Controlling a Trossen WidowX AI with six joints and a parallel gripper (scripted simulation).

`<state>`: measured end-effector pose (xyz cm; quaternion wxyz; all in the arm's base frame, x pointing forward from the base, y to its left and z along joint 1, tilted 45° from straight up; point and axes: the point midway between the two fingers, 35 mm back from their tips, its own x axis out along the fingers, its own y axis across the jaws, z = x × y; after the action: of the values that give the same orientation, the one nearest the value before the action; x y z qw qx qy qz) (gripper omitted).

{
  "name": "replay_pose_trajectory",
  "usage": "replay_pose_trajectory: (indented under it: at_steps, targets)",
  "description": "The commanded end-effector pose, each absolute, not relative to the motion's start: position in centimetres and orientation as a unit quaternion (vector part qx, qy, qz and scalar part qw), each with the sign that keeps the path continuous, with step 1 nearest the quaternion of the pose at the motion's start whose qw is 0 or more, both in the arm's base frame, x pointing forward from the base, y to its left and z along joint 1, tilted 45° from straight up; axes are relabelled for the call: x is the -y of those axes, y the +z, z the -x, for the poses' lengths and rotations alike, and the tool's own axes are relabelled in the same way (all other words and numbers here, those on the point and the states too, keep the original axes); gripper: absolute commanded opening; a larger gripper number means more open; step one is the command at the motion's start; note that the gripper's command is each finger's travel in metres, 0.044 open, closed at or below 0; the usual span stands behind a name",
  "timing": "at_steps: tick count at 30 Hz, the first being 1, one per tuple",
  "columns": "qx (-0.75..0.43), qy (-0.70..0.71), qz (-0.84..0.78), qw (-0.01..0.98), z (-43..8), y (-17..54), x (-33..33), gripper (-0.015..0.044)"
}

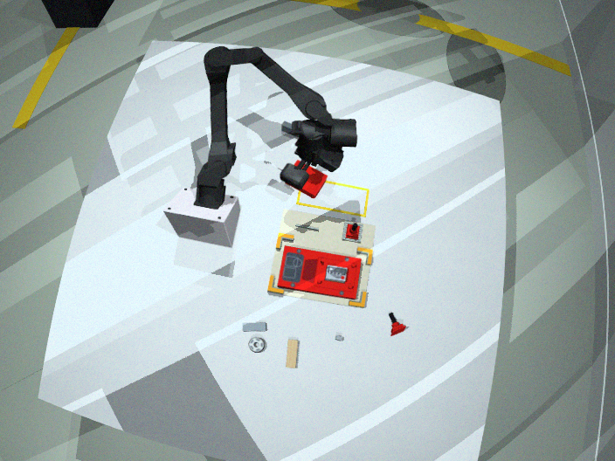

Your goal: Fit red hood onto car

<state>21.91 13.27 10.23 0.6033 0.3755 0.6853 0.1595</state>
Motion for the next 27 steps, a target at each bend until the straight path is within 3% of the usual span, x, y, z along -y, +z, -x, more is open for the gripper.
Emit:
replay_pose_trajectory:
  at_steps: [1, 27]
  targets:
    - [-0.686, 0.158, -0.379, 0.601, -22.0, 10.1, -13.4, 0.0440]
    - [-0.686, 0.158, -0.379, 0.601, -22.1, 8.7, -14.8, 0.0440]
